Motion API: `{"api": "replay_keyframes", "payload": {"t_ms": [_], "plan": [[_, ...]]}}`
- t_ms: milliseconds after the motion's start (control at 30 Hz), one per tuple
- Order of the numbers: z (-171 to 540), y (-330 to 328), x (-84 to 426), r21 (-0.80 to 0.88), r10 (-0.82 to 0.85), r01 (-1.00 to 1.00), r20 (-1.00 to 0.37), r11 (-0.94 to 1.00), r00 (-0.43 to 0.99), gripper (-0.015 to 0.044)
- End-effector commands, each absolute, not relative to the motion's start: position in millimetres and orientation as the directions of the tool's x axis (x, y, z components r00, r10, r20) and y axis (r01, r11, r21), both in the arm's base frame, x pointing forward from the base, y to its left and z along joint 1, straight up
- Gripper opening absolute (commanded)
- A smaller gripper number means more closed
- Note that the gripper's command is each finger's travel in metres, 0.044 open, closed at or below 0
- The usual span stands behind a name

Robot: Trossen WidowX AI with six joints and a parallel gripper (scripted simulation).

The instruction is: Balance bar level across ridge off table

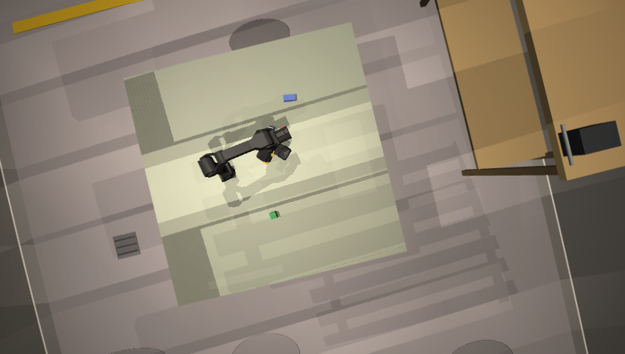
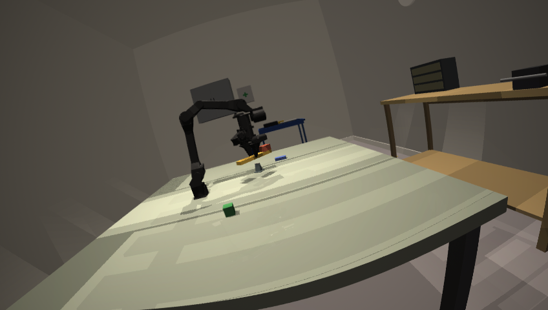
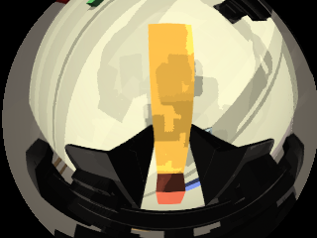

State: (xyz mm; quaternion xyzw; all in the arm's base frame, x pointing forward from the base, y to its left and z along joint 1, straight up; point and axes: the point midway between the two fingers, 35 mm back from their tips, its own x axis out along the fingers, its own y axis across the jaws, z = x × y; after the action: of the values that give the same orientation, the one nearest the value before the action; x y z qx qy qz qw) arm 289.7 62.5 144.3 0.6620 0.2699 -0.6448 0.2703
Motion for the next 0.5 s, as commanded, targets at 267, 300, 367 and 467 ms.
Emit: {"api": "replay_keyframes", "payload": {"t_ms": [267, 300, 367, 467], "plan": [[147, 109, 283, 0.016, 0.011, 0.792, -1.000, -0.611, 0.029, 0.0000], [147, 112, 282, 0.016, 0.011, 0.798, -1.000, -0.602, 0.029, 0.0000], [147, 120, 281, 0.016, 0.012, 0.811, -1.000, -0.584, 0.028, 0.0000], [147, 130, 278, 0.016, 0.013, 0.831, -1.000, -0.557, 0.028, 0.0000]]}}
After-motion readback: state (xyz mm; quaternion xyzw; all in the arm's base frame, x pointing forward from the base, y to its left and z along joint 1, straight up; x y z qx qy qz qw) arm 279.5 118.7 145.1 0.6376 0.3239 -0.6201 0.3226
